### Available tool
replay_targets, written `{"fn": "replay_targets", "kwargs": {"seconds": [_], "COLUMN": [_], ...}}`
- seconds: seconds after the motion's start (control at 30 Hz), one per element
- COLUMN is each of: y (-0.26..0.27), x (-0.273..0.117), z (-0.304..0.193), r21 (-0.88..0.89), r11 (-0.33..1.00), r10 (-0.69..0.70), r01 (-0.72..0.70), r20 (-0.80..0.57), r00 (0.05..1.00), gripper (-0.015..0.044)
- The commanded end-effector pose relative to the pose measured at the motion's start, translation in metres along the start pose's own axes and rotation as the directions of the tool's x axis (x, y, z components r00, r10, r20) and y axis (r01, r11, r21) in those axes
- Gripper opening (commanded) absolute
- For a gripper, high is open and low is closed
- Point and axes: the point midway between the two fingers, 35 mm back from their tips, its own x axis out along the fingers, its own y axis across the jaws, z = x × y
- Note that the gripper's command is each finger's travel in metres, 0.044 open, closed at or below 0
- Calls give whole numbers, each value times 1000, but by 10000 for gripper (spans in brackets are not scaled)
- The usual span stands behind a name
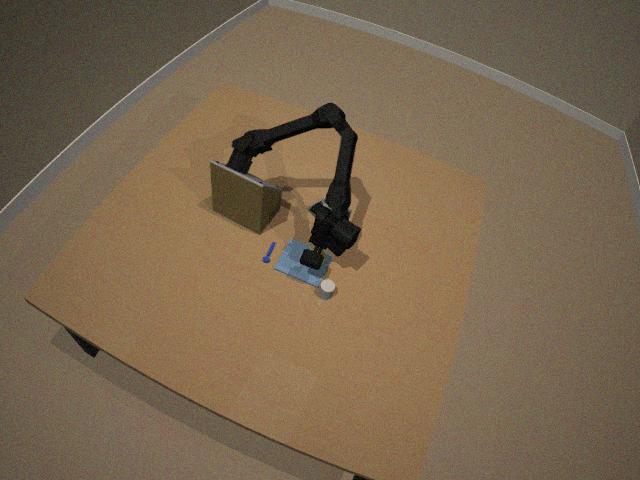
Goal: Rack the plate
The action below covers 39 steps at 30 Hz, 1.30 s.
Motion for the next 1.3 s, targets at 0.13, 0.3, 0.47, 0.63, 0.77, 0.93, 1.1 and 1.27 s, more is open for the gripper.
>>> {"fn": "replay_targets", "kwargs": {"seconds": [0.13,0.3,0.47,0.63,0.77,0.93,1.1,1.27], "y": [1,1,1,1,1,1,-2,-6], "x": [13,17,17,17,17,17,-4,-34], "z": [-2,-2,-2,-2,-2,-2,3,7], "r21": [6,6,6,6,6,6,7,8], "r11": [1000,1000,1000,1000,1000,1000,1000,1000], "r10": [5,6,6,6,6,6,-2,-10], "r01": [-5,-6,-6,-6,-6,-6,2,10], "r20": [0,0,0,0,0,0,1,1], "r00": [1000,1000,1000,1000,1000,1000,1000,1000], "gripper": [400,393,373,353,326,273,142,11]}}
